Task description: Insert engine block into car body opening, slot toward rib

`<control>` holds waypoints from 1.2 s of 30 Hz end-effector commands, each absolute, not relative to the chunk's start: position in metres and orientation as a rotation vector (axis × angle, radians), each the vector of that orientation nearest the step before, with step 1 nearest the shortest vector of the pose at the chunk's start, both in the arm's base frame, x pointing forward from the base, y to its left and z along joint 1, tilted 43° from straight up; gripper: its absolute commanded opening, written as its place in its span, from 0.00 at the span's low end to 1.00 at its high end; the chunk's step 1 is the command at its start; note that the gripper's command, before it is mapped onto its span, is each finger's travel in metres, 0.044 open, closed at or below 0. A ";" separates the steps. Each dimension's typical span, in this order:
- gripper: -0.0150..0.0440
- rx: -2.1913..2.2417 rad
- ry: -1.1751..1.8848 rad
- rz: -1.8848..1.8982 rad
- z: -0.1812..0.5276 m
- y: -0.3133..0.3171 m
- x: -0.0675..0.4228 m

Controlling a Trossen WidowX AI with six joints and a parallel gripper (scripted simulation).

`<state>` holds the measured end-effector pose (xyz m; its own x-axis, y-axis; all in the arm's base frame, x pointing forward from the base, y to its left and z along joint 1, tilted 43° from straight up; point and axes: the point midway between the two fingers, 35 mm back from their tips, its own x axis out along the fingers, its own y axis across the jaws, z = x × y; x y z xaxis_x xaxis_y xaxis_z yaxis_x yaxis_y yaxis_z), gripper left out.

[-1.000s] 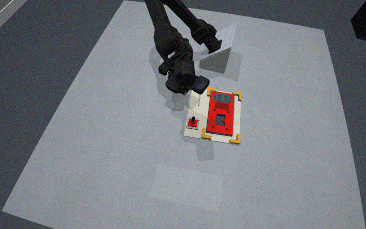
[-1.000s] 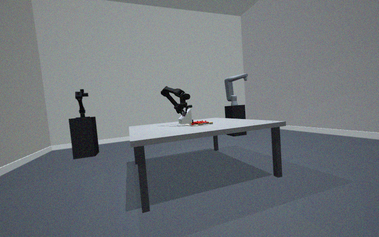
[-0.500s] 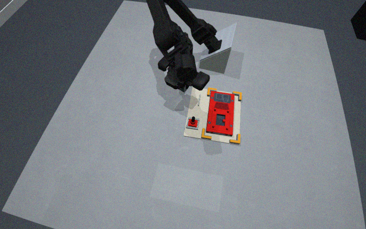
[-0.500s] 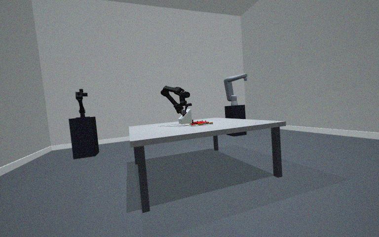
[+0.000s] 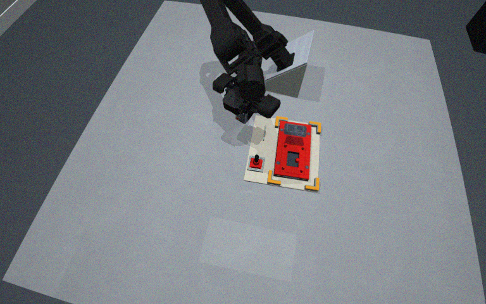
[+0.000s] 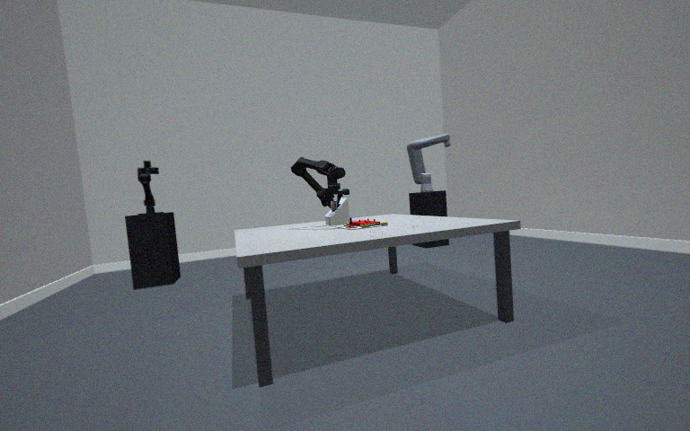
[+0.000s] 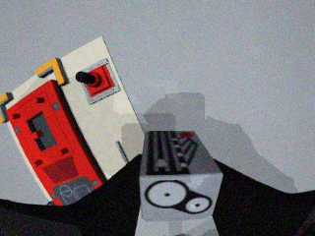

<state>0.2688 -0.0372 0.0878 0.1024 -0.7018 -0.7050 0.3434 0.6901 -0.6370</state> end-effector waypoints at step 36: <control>0.25 -0.550 0.688 -0.626 0.044 -0.065 0.252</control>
<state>0.2524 -0.0606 0.0495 0.6044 -0.6869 -0.4036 0.3455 0.6825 -0.6440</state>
